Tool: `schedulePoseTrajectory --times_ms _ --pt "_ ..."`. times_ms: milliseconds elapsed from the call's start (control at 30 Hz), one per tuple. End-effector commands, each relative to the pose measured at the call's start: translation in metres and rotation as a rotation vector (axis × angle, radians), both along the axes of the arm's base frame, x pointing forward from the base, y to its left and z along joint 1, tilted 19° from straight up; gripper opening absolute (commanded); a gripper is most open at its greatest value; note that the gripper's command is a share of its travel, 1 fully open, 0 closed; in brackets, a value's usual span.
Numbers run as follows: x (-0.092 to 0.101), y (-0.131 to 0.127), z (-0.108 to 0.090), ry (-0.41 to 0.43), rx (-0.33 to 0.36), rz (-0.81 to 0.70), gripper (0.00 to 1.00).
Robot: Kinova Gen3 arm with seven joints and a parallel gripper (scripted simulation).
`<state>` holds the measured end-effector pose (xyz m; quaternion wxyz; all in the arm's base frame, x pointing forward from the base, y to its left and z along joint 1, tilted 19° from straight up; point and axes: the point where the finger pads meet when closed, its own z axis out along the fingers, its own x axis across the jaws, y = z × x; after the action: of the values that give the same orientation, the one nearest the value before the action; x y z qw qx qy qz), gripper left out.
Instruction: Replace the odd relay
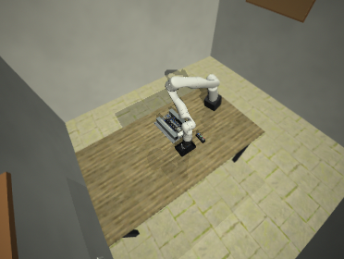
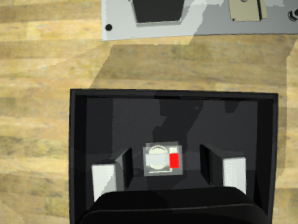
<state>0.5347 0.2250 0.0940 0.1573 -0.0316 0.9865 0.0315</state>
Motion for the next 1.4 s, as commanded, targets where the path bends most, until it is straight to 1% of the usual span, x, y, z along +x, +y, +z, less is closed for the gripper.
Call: schedulePoseTrajectory --times_ms 0,1367 --pt "0.0005 0.0 0.0021 -0.003 0.0 0.0 1.0" --pt "-0.002 -0.0007 0.0103 -0.003 0.0 0.0 1.0"
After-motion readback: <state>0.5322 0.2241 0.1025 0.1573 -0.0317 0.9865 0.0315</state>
